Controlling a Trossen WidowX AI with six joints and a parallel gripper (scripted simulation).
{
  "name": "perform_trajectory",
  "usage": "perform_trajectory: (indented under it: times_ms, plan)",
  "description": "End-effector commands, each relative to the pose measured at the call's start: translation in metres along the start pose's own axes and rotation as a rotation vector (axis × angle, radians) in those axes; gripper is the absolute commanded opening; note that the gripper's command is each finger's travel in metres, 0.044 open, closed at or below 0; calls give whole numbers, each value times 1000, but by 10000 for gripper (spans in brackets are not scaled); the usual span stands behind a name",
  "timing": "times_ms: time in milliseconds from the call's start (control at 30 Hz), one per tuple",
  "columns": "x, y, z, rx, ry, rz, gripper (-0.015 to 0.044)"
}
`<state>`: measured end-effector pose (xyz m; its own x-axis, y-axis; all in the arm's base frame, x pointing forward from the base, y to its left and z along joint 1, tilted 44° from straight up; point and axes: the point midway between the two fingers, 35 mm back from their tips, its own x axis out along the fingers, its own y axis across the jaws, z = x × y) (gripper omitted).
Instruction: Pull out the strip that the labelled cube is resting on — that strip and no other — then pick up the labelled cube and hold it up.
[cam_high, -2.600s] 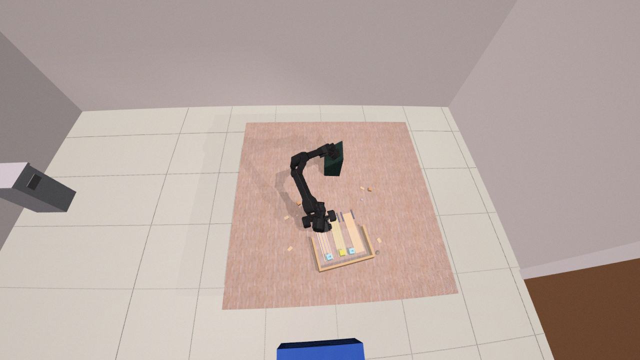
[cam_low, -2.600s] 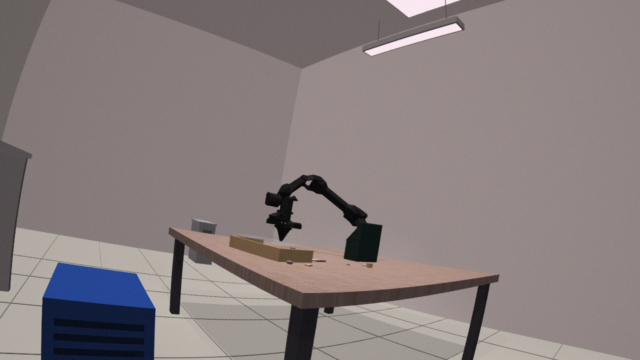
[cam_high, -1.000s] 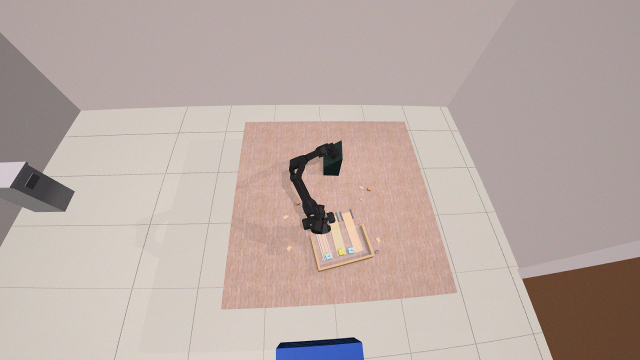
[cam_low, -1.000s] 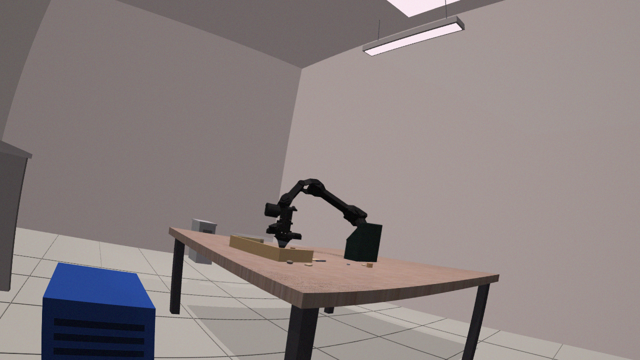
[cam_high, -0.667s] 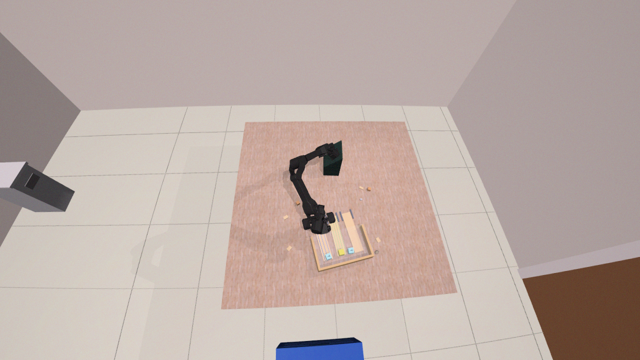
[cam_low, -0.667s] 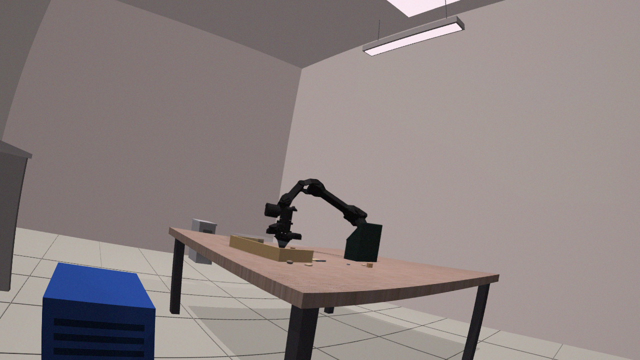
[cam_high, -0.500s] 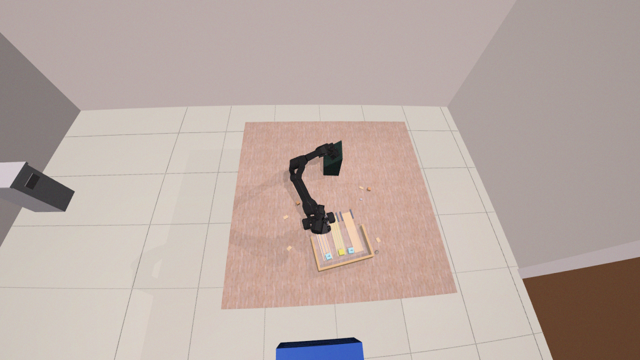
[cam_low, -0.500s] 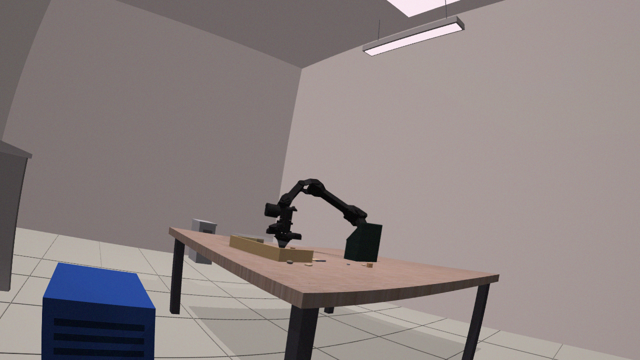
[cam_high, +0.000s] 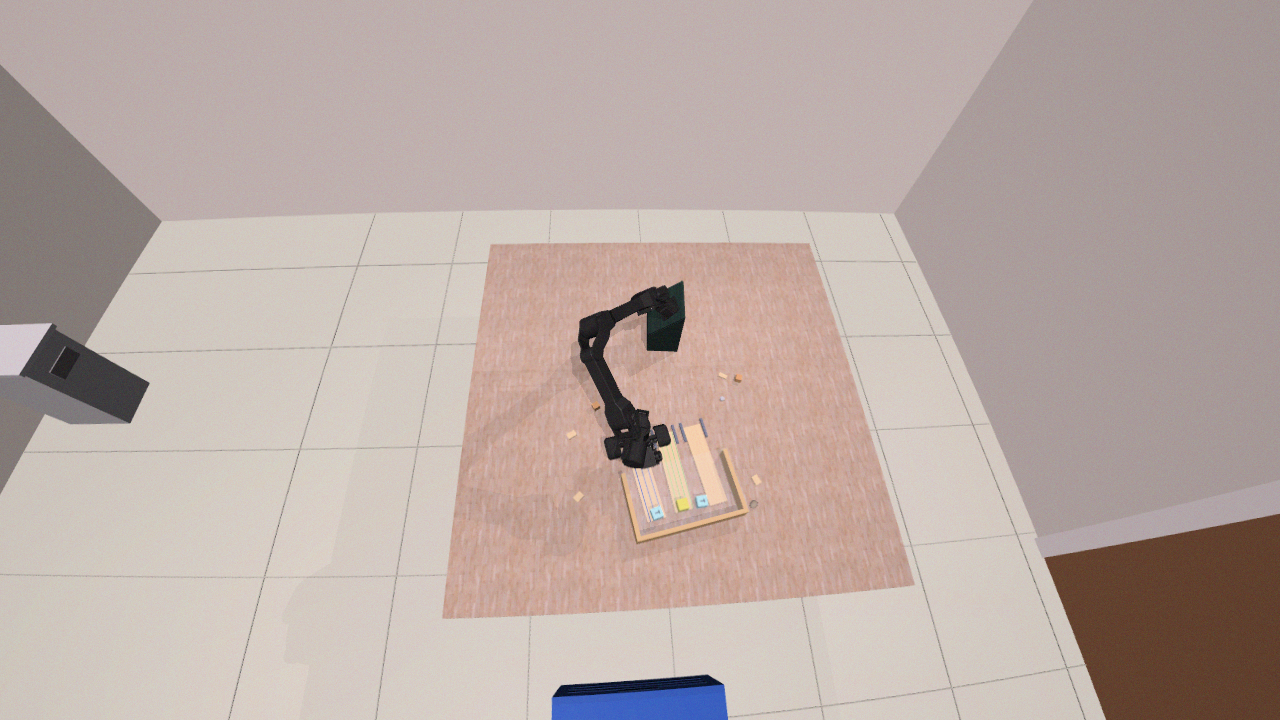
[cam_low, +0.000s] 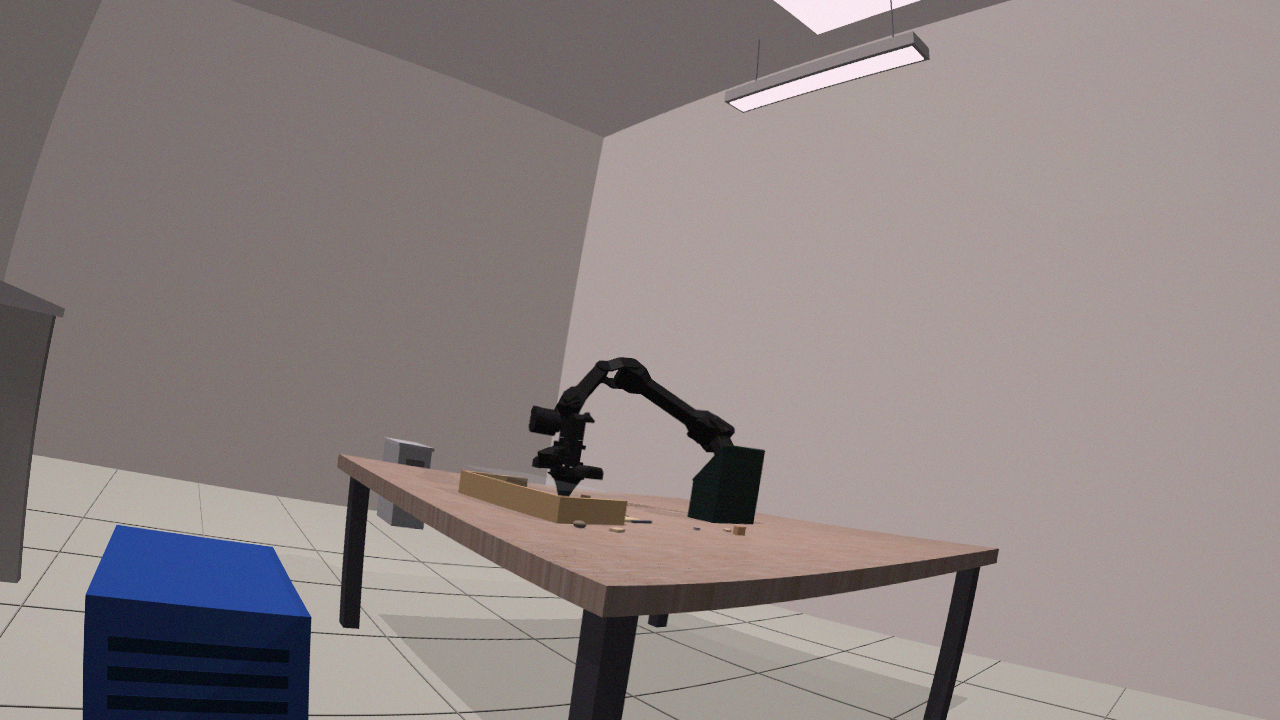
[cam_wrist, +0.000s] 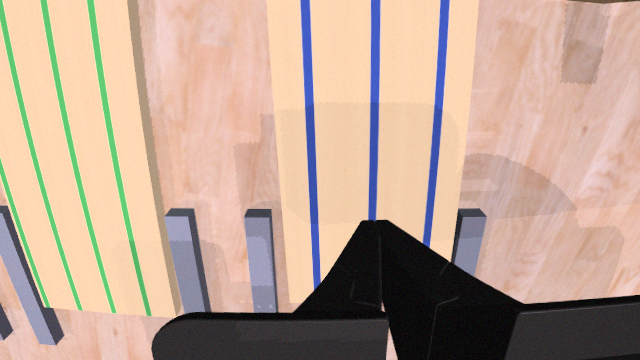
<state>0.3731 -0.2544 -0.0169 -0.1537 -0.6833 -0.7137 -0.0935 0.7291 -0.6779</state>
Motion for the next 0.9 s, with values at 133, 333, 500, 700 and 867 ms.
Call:
perform_trajectory:
  times_ms: [133,333,500,700,867]
  plan:
    - [3,1,0,-2,1,4,0]
    - [4,0,0,-2,1,4,0]
    - [4,0,0,-2,1,4,0]
    - [5,0,0,-2,1,4,0]
    - [5,0,0,-2,1,4,0]
